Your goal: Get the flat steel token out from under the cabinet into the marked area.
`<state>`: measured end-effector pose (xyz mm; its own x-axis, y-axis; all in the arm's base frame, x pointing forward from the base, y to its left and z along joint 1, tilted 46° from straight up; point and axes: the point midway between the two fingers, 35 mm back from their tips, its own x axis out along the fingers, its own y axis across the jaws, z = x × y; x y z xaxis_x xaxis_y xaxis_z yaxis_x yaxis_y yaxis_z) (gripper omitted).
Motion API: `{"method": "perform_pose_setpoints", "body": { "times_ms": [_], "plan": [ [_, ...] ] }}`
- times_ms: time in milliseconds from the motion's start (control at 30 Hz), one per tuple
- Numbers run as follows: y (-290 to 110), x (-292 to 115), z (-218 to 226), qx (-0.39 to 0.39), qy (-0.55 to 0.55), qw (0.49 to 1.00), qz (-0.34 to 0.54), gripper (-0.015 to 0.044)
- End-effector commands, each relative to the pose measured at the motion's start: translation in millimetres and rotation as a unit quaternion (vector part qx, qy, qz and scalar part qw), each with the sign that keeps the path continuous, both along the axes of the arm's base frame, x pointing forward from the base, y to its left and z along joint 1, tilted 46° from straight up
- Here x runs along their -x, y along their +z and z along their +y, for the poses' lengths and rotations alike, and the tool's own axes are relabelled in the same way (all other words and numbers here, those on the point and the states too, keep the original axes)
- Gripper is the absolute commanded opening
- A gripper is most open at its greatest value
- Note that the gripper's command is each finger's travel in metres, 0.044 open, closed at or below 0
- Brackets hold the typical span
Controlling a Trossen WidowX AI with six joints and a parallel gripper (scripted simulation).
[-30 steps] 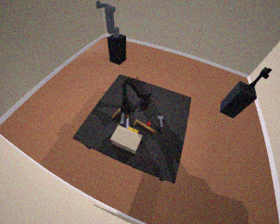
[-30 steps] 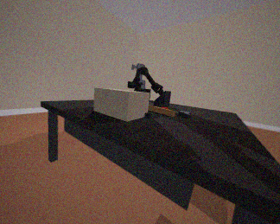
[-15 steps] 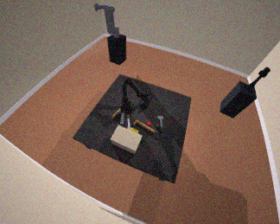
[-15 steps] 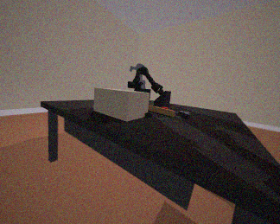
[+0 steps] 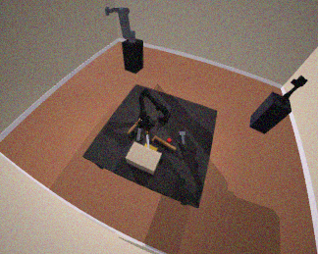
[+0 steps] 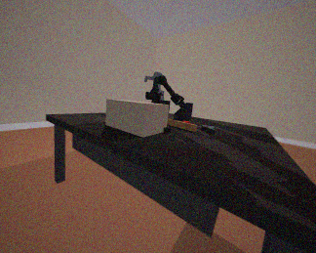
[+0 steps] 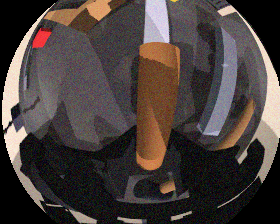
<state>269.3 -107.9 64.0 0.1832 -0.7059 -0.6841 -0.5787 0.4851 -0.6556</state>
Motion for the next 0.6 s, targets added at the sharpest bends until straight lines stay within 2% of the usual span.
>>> {"method": "perform_pose_setpoints", "body": {
  "times_ms": [0,567],
  "plan": [
    [-5.5,-1.2,5.9,-0.001,0.004,1.000,0.002,0.0000],
    [-21.2,-2.8,21.6,-0.002,0.005,1.000,0.003,0.0000]
  ]
}}
